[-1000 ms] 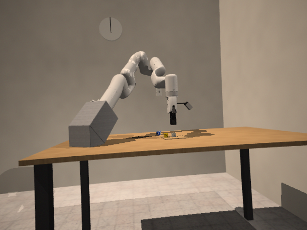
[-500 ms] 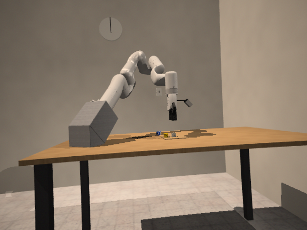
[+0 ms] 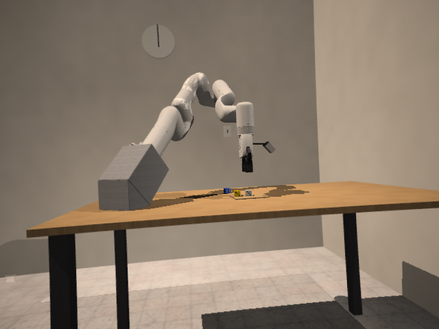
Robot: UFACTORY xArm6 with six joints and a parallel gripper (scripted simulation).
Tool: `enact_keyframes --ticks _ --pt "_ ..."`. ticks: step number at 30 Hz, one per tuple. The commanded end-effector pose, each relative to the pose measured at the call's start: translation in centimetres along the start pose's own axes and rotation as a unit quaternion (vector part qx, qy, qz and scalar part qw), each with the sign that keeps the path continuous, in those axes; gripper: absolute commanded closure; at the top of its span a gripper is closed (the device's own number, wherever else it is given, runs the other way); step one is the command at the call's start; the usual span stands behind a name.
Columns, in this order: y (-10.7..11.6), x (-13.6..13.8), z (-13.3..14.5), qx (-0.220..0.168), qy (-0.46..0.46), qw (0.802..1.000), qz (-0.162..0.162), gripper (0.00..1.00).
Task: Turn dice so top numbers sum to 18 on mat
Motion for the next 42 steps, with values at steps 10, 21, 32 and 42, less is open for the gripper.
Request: enact_keyframes --ticks 10,21,32,42 --pt "-0.4 -4.0 1.6 -0.001 -0.119 0.993 0.008 0.00" --pt "-0.9 -8.4 4.3 0.000 -0.267 0.964 0.012 0.00" --pt "-1.2 -12.0 7.6 0.003 -0.416 0.910 0.008 0.00" --pt "-1.3 -14.3 10.4 0.002 -0.527 0.850 0.001 0.00"
Point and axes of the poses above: the point where the finger pads meet when closed, its own y axis back along the fingers, its own x axis across the jaws, z = x × y, the point moved 6 cm from there along y, back along the fingers, and after that the axes turned 11 degrees about -y, right-handed, at the moved point
